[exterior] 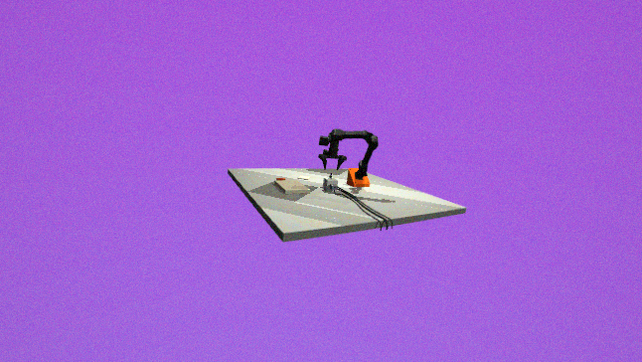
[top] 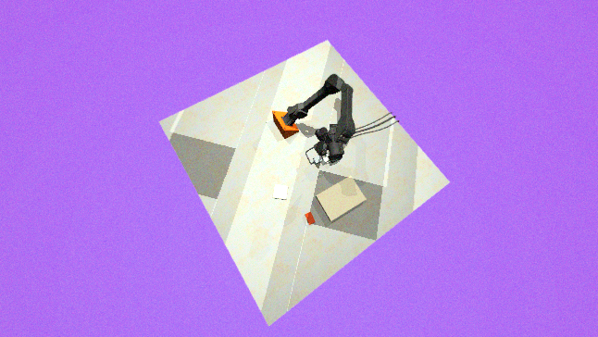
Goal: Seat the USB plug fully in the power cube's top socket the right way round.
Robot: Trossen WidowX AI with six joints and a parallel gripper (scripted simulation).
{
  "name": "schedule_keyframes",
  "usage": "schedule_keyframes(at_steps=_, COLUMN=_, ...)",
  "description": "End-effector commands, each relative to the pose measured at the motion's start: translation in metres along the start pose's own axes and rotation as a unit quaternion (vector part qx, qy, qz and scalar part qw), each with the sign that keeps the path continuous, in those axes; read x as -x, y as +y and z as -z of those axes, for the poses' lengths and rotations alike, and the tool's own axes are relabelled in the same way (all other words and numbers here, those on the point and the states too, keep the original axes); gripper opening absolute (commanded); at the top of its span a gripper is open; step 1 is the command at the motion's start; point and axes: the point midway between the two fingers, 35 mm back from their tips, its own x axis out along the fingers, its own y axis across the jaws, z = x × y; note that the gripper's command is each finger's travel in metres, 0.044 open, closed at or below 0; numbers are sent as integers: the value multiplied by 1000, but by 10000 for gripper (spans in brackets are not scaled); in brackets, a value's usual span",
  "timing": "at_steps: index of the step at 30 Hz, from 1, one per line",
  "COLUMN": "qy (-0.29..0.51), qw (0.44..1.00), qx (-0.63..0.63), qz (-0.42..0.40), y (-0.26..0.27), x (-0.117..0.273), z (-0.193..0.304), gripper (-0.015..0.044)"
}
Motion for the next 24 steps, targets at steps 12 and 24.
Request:
schedule_keyframes(at_steps=12, qy=9, qw=1000, qx=-24, qz=4, y=-4, x=-3, z=1, gripper=440)
schedule_keyframes(at_steps=24, qy=10, qw=1000, qx=-24, qz=4, y=-4, x=-15, z=1, gripper=440)
